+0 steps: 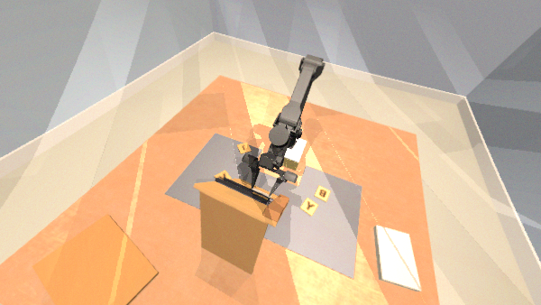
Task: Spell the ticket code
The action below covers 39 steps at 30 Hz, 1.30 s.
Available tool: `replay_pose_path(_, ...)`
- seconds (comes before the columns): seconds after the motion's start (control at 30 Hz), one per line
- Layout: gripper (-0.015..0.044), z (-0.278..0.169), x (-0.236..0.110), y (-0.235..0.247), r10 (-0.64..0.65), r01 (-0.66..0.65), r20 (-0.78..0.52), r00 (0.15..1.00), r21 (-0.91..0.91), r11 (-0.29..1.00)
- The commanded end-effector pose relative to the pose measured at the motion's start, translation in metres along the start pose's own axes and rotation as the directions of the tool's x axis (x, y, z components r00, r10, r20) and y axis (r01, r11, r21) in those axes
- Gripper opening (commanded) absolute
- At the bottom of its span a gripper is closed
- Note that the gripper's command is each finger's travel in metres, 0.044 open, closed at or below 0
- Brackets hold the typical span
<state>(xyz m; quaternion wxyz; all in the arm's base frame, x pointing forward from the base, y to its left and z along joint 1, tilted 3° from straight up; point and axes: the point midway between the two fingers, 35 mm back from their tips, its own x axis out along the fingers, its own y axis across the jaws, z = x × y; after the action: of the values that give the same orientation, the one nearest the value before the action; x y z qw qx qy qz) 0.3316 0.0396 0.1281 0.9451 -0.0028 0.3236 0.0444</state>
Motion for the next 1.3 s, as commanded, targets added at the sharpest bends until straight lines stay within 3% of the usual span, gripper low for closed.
replay_pose_path(0.0, 0.0295, 0.0, -0.003, 0.0, -0.006, 0.006, 0.005, 1.0, 0.005, 1.0)
replay_pose_path(1.27, 0.0295, -0.004, -0.015, 0.003, -0.006, 0.006, 0.004, 1.0, 0.005, 1.0)
